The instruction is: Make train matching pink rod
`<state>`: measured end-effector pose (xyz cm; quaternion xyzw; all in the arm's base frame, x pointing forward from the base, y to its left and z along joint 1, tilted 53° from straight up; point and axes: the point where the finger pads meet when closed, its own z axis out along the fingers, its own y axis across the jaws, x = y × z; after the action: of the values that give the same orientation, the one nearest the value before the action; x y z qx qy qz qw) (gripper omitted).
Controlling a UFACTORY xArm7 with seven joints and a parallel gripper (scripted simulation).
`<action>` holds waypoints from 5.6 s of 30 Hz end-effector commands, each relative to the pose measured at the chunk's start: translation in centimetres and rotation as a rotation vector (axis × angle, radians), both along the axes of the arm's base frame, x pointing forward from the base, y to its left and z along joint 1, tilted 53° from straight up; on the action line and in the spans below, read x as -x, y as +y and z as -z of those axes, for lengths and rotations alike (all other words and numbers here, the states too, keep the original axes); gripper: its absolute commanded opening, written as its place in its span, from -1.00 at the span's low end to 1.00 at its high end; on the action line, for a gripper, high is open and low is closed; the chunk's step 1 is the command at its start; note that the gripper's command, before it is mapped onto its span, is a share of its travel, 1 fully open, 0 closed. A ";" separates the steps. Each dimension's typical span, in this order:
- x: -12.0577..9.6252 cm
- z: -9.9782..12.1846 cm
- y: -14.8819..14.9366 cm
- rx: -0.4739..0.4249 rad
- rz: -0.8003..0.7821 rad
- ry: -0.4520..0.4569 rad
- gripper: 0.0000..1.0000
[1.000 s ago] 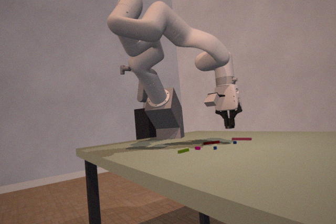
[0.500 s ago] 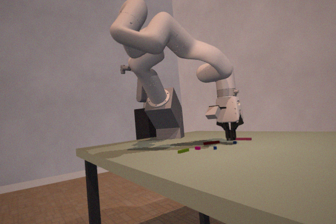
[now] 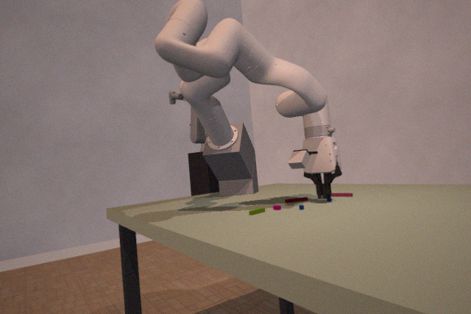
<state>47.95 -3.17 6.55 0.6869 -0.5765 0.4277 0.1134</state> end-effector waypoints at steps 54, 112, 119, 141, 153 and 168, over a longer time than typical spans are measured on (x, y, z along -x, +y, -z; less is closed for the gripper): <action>-0.2 -0.2 0.2 -0.001 -0.003 -0.001 -0.92; -0.7 0.6 -0.6 -0.001 -0.003 -0.001 -0.92; -0.7 0.6 -0.6 -0.001 -0.003 -0.001 -0.92; -0.7 0.6 -0.6 -0.001 -0.003 -0.001 -0.51; -0.1 -0.2 0.2 -0.001 -0.003 -0.001 -0.51; 2.8 -4.1 4.4 -0.001 -0.003 -0.001 -0.51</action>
<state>45.83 0.27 9.64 0.6873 -0.5753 0.4291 0.1121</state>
